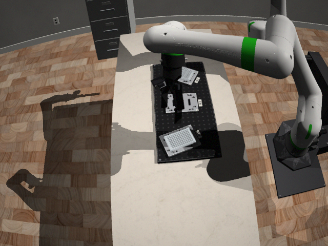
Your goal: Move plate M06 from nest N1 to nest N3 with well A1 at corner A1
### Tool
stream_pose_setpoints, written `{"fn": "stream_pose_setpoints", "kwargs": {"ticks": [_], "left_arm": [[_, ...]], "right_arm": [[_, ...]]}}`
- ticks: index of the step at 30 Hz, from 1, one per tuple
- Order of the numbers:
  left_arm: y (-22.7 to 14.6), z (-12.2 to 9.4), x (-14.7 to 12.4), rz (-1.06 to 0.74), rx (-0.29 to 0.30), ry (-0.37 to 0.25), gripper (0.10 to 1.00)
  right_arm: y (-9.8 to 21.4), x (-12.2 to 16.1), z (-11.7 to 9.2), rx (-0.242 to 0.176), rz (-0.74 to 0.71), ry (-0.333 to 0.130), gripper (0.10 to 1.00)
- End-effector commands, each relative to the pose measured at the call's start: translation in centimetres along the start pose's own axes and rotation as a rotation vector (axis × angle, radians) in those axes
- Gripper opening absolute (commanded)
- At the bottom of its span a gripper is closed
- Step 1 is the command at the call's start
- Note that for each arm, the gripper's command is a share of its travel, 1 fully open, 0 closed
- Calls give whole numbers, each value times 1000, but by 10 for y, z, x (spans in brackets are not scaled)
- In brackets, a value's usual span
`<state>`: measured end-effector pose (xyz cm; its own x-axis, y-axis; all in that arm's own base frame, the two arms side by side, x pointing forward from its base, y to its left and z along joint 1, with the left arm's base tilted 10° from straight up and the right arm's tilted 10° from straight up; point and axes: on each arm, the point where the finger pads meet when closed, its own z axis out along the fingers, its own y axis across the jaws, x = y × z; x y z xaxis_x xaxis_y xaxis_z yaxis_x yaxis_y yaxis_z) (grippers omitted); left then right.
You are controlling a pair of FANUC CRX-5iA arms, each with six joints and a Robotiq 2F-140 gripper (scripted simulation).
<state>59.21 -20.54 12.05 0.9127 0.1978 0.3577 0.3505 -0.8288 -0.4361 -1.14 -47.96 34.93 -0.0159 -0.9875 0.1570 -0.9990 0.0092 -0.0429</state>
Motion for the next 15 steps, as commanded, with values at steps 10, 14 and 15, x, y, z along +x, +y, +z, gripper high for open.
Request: {"fn": "stream_pose_setpoints", "kwargs": {"ticks": [10, 14, 15], "left_arm": [[162, -26, -84, 399, -208, -47, 1000], [201, -35, -113, 505, -265, -53, 1000], [212, -38, -121, 532, -280, -54, 1000]], "right_arm": [[0, 0, -1, 0, 0, 2, 1000], [0, 0, -1, 0, 0, 2, 1000], [0, 0, -1, 0, 0, 2, 1000]]}}
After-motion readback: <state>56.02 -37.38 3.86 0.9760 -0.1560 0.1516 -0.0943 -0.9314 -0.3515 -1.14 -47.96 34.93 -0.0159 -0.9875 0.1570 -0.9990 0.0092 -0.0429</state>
